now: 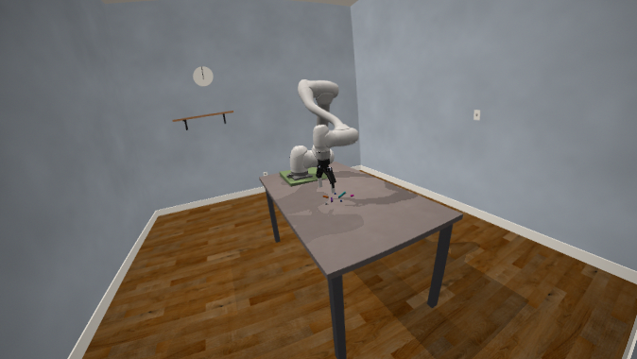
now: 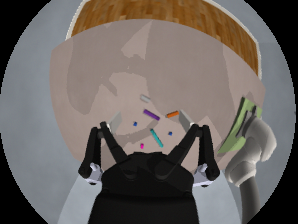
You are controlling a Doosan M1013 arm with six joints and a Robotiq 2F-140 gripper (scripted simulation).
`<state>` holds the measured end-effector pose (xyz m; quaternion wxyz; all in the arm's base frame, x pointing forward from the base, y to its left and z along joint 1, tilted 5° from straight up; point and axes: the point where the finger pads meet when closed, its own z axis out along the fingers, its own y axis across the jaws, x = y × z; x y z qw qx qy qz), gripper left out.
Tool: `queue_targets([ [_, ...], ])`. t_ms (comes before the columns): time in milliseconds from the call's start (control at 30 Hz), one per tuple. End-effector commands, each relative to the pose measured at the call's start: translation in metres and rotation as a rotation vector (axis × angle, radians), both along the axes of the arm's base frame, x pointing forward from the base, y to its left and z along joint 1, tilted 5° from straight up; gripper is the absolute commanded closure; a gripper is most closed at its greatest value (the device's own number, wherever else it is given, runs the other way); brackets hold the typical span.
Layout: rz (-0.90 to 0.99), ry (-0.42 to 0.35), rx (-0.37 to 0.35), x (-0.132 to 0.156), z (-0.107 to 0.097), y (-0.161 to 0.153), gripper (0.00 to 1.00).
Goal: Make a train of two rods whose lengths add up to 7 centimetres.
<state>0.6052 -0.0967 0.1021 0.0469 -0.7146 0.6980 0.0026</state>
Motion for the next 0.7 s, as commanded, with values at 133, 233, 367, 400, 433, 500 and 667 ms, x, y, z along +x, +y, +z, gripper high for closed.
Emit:
queue_targets([
  [133, -0.276, 0.023, 0.006, 0.008, 0.002, -0.011, 0.0],
  [233, -0.367, 0.029, 0.011, 0.01, 0.003, -0.015, 0.0],
  [367, -0.487, 0.037, 0.019, 0.013, 0.003, -0.02, 0.0],
  [400, -0.505, 0.038, 0.02, 0.014, 0.004, -0.021, 0.0],
  [433, -0.518, 0.039, 0.021, 0.014, 0.004, -0.021, 0.0],
  [500, -0.53, 0.04, 0.021, 0.014, 0.004, -0.022, 0.0],
  [667, -0.531, 0.04, 0.021, 0.014, 0.004, -0.022, 0.72],
])
